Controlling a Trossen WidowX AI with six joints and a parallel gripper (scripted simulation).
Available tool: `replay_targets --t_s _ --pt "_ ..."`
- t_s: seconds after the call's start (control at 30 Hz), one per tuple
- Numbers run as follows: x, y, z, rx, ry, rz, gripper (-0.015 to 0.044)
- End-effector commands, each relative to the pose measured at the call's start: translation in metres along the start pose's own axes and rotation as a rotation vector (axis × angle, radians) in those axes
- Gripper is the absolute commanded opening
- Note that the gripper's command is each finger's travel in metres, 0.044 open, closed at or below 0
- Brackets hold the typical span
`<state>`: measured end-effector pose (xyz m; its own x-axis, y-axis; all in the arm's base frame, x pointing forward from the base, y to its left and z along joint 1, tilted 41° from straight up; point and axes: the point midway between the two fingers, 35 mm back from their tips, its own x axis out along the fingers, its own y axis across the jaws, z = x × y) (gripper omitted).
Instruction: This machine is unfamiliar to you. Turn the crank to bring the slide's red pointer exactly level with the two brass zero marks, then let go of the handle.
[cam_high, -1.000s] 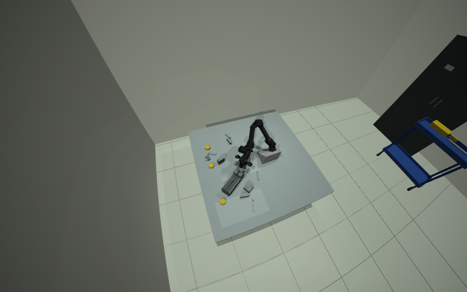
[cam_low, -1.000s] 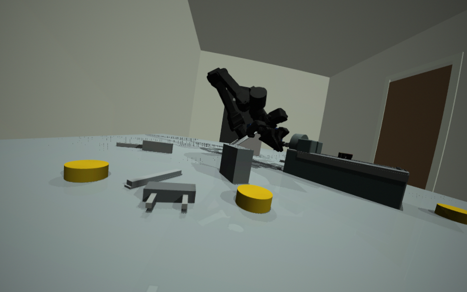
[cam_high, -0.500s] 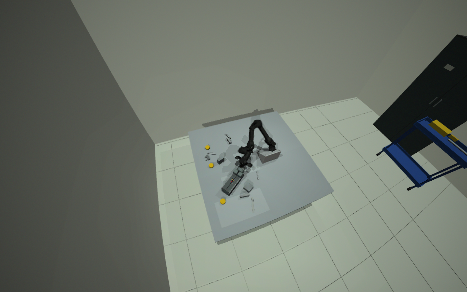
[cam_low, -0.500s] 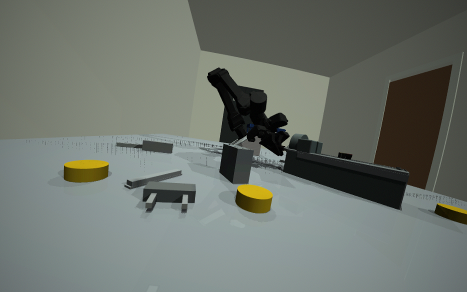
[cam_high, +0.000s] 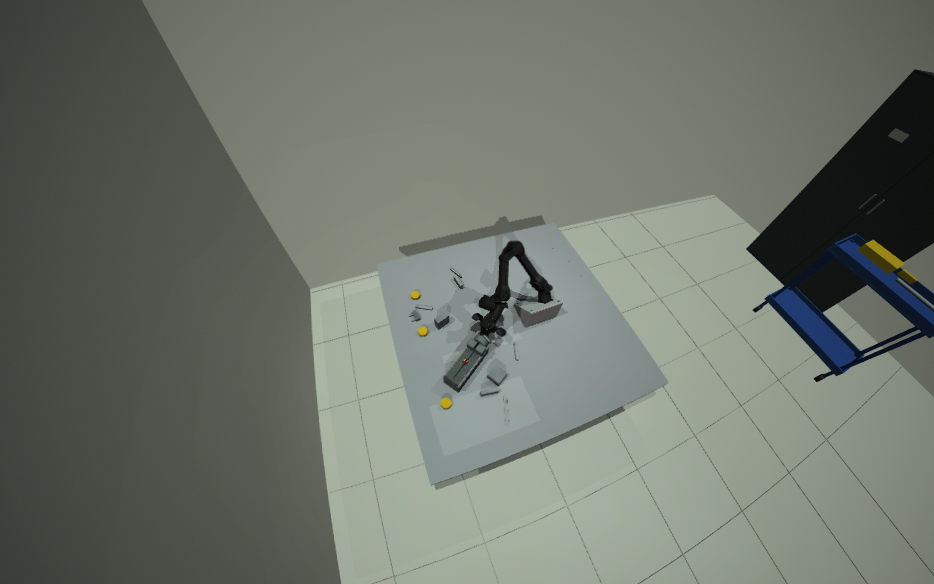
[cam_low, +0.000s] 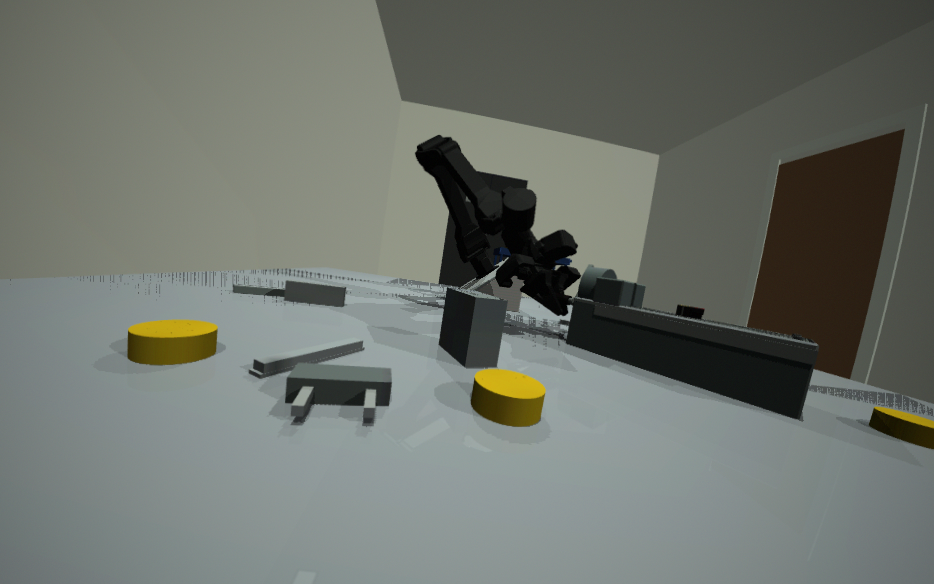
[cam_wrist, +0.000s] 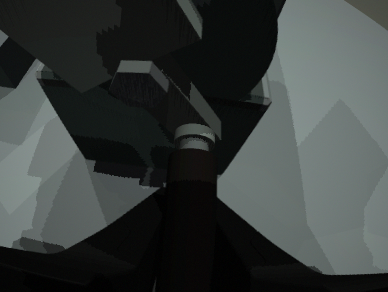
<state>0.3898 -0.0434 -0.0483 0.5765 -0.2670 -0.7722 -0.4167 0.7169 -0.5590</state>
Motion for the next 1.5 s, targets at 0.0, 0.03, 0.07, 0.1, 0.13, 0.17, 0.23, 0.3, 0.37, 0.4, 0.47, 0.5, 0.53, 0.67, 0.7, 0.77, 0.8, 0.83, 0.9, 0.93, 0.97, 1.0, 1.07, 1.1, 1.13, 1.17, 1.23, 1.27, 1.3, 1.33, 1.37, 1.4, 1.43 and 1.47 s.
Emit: replay_targets --t_s 0.0,0.03,0.07,0.1,0.13,0.17,0.23,0.3,0.37,0.4,0.47,0.5,0.53,0.67,0.7,0.77,0.8,0.83,0.9,0.93,0.97,1.0,1.07,1.1,1.13,1.17,1.23,1.27,1.3,1.33,1.37,1.4,1.43,1.47 --pt "0.004 0.008 -0.004 -0.002 0.009 0.016 0.0" --pt "0.004 0.008 -0.004 -0.002 0.009 0.016 0.0" --pt "0.004 0.009 -0.004 -0.002 0.009 0.016 0.0" --pt "0.004 0.009 -0.004 -0.002 0.009 0.016 0.0" --pt "0.004 0.009 -0.004 -0.002 0.009 0.016 0.0" --pt "0.004 0.01 -0.005 -0.002 0.009 0.016 0.0" --pt "0.005 0.011 -0.005 -0.002 0.009 0.016 0.0" --pt "0.005 0.012 -0.005 -0.002 0.009 0.016 0.0" --pt "0.005 0.012 -0.005 -0.002 0.009 0.016 0.0" --pt "0.005 0.013 -0.005 -0.002 0.009 0.016 0.0" --pt "0.005 0.014 -0.005 -0.002 0.009 0.016 0.0" --pt "0.005 0.014 -0.005 -0.002 0.009 0.016 0.0" --pt "0.005 0.014 -0.005 -0.002 0.009 0.016 0.0" --pt "0.005 0.016 -0.005 -0.002 0.009 0.016 0.0" --pt "0.005 0.016 -0.005 -0.002 0.009 0.016 0.0" --pt "0.005 0.017 -0.006 -0.002 0.009 0.016 0.0" --pt "0.005 0.017 -0.006 -0.002 0.009 0.016 0.0" --pt "0.005 0.017 -0.006 -0.002 0.009 0.016 0.0" --pt "0.005 0.018 -0.006 -0.002 0.009 0.016 0.0" --pt "0.005 0.018 -0.006 -0.002 0.009 0.016 0.0" --pt "0.005 0.018 -0.006 -0.002 0.009 0.016 0.0" --pt "0.005 0.019 -0.006 -0.002 0.009 0.016 0.0" --pt "0.005 0.019 -0.006 -0.002 0.009 0.016 0.0" --pt "0.005 0.019 -0.006 -0.002 0.009 0.016 0.0" --pt "0.005 0.02 -0.006 -0.002 0.009 0.016 0.0" --pt "0.005 0.02 -0.006 -0.002 0.009 0.016 0.0" --pt "0.005 0.02 -0.006 -0.002 0.009 0.016 0.0" --pt "0.005 0.021 -0.006 -0.002 0.009 0.016 0.0" --pt "0.005 0.021 -0.006 -0.002 0.009 0.016 0.0" --pt "0.005 0.021 -0.006 -0.002 0.009 0.016 0.0" --pt "0.005 0.021 -0.006 -0.002 0.009 0.016 0.0" --pt "0.005 0.022 -0.005 -0.002 0.009 0.016 0.0" --pt "0.005 0.022 -0.005 -0.002 0.009 0.016 0.0" --pt "0.005 0.022 -0.005 -0.002 0.009 0.016 0.0"
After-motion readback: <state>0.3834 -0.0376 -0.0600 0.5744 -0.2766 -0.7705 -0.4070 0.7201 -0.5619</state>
